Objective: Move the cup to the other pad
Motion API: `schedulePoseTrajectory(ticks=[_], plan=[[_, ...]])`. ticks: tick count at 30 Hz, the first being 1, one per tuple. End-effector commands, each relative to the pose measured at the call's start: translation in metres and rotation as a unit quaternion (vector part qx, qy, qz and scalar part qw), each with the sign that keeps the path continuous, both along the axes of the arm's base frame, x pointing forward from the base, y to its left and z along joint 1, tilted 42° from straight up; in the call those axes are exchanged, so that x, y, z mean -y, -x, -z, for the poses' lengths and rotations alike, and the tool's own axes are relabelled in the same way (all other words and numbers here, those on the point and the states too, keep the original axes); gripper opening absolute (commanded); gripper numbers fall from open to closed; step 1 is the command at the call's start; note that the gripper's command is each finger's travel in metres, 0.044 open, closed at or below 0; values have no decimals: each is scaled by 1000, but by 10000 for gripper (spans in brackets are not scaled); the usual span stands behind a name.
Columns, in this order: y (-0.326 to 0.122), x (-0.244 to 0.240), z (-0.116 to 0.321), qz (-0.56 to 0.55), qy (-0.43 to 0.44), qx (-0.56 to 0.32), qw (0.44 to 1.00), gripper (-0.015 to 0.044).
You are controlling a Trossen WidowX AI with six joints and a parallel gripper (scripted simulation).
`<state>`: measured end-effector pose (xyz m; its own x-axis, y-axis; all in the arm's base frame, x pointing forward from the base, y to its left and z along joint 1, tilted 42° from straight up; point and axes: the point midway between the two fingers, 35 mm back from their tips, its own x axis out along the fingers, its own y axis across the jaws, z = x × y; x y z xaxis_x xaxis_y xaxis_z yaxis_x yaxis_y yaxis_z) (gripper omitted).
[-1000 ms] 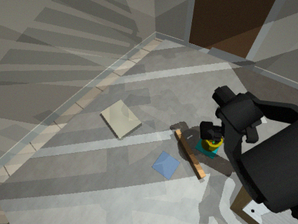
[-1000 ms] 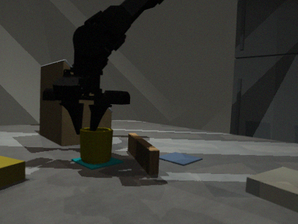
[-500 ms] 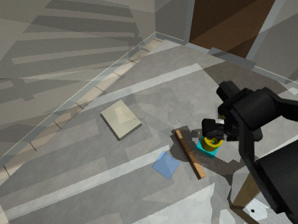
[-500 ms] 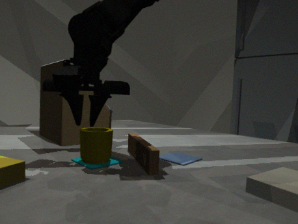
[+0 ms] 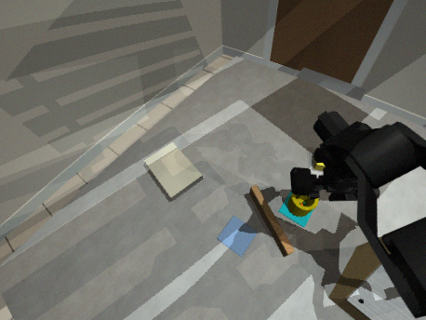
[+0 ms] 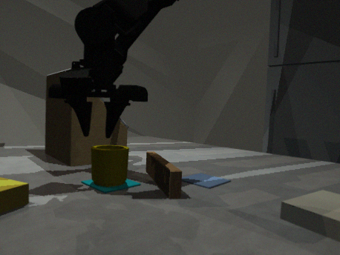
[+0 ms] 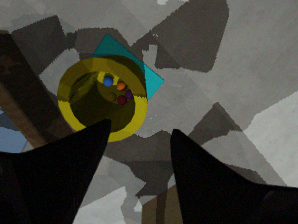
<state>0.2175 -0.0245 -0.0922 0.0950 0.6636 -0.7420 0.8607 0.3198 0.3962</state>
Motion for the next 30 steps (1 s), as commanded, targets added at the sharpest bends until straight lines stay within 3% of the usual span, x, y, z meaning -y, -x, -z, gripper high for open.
schedulePoseTrajectory(ticks=[1,6,7,19,30], plan=[[0,0,0,0,0,-1,1000,304],[0,3,-3,0,1,0,1000,435],[0,5,-5,0,1,0,1000,440],[10,40,-46,-1,6,3,1000,440],[13,38,-45,2,0,-1,1000,440]])
